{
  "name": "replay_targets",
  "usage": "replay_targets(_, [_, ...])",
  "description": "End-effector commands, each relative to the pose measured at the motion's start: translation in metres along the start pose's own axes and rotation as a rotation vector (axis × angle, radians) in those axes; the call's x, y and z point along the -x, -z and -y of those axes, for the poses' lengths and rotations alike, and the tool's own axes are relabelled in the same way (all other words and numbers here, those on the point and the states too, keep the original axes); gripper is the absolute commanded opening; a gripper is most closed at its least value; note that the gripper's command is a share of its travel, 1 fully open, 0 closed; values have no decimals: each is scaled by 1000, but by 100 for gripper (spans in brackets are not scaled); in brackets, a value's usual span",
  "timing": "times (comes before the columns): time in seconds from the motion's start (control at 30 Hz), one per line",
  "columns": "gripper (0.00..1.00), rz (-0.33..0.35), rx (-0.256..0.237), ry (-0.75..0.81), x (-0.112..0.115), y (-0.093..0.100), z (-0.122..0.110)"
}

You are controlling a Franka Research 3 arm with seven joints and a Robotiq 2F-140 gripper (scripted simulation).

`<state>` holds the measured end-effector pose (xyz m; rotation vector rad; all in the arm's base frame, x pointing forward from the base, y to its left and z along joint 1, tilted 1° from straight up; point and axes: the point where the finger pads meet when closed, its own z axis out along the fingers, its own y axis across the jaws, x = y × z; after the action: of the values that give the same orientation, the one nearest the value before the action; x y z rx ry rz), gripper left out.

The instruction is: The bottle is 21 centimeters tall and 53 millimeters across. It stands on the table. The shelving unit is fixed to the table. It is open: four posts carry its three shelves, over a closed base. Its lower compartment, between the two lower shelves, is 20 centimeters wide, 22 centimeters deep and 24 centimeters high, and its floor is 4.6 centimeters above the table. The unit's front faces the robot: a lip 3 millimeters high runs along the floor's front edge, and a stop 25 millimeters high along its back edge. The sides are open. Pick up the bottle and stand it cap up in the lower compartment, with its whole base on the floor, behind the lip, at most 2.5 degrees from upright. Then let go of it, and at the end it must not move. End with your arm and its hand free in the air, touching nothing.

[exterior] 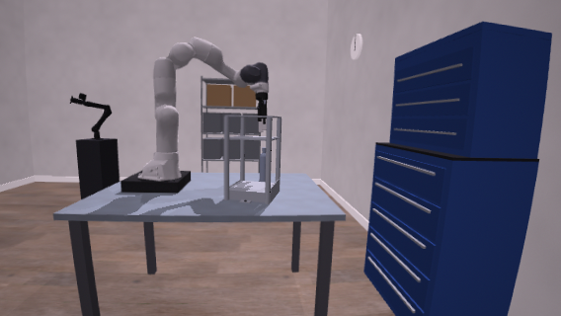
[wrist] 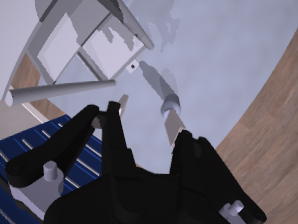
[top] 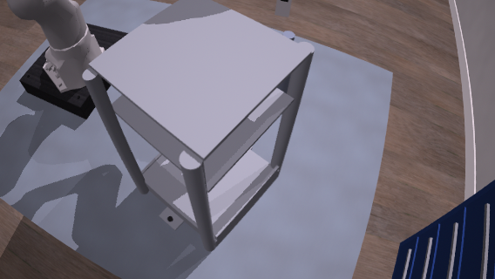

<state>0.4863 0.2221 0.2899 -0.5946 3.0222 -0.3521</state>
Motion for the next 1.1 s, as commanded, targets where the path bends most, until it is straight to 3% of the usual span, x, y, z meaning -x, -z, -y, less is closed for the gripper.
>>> replay_targets(0.0, [44, 7, -22, 166, -1, -1, 3])
replay_targets(1.07, [44, -25, -206, 709, -10, -4, 29])
